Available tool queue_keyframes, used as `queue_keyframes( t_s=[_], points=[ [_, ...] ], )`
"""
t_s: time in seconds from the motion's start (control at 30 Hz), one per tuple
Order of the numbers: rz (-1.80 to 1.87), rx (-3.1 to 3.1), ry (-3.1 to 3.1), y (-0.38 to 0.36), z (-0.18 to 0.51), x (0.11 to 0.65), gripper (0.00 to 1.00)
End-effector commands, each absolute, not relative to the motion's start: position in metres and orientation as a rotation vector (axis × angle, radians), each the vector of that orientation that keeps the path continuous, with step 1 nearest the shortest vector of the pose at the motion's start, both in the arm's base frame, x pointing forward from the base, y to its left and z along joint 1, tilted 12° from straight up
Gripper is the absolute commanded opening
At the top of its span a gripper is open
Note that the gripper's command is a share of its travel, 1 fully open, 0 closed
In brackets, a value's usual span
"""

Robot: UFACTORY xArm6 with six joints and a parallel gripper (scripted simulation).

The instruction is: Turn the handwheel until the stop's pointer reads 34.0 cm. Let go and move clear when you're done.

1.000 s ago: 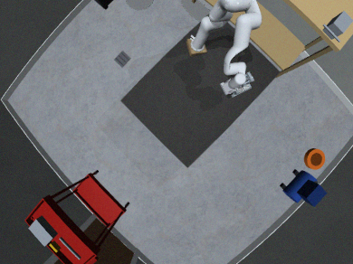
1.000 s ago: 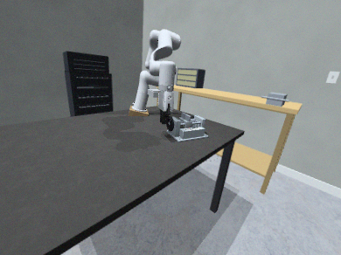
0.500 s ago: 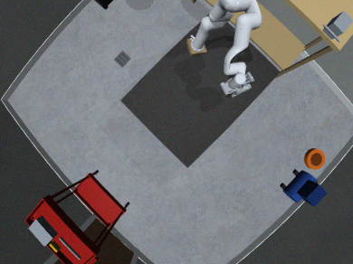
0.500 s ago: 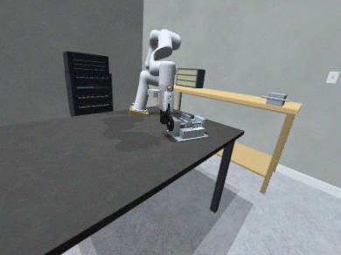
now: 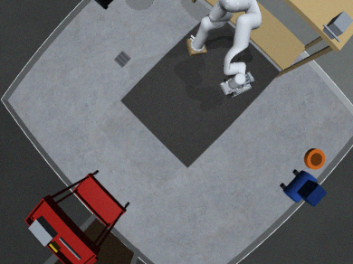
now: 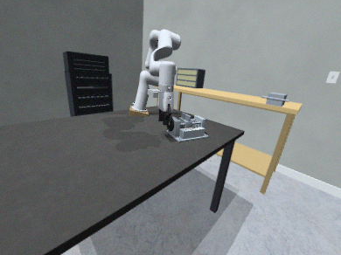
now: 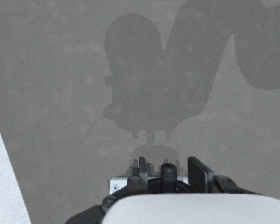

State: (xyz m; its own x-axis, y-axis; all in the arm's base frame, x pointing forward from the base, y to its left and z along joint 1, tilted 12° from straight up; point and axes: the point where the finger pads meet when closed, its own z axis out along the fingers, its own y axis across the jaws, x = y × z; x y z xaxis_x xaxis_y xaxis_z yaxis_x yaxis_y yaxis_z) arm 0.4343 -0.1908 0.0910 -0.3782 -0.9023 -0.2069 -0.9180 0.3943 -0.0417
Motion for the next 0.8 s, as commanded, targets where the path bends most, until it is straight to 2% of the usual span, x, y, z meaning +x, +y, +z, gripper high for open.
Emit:
queue_keyframes(
  t_s=[0.0, 0.6, 0.77],
  points=[
    [0.108, -1.622, 2.451, -0.192, 0.094, 0.436, 0.57],
    [0.108, -1.622, 2.451, -0.192, 0.094, 0.436, 0.57],
    [0.108, -1.622, 2.451, -0.201, 0.143, 0.43, 0.57]
  ],
)
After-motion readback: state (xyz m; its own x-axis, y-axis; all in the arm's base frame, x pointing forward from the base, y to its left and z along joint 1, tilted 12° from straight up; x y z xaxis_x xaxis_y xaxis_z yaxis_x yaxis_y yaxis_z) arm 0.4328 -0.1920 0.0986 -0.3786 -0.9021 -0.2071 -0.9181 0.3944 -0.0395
